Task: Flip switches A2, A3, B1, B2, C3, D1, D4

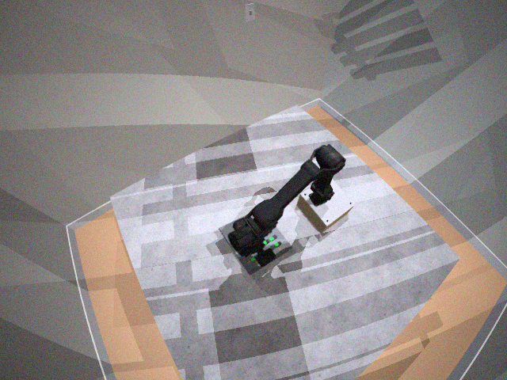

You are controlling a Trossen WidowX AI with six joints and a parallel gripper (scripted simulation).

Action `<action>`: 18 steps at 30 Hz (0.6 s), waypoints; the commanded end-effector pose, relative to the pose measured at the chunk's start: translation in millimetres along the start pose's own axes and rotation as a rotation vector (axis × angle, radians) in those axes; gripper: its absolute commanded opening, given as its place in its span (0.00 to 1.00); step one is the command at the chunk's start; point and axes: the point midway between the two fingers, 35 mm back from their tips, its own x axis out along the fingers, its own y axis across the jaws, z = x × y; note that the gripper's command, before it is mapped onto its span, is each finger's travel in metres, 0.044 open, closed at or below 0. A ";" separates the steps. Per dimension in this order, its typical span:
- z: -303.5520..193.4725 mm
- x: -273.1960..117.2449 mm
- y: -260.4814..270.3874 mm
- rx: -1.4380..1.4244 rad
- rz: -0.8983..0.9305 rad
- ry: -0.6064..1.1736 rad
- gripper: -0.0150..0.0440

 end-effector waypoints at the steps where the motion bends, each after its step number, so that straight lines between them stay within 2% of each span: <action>1: -0.4 6.0 -0.8 0.006 -0.005 0.003 0.25; 18: -0.2 16.4 -0.9 0.006 -0.005 0.003 0.25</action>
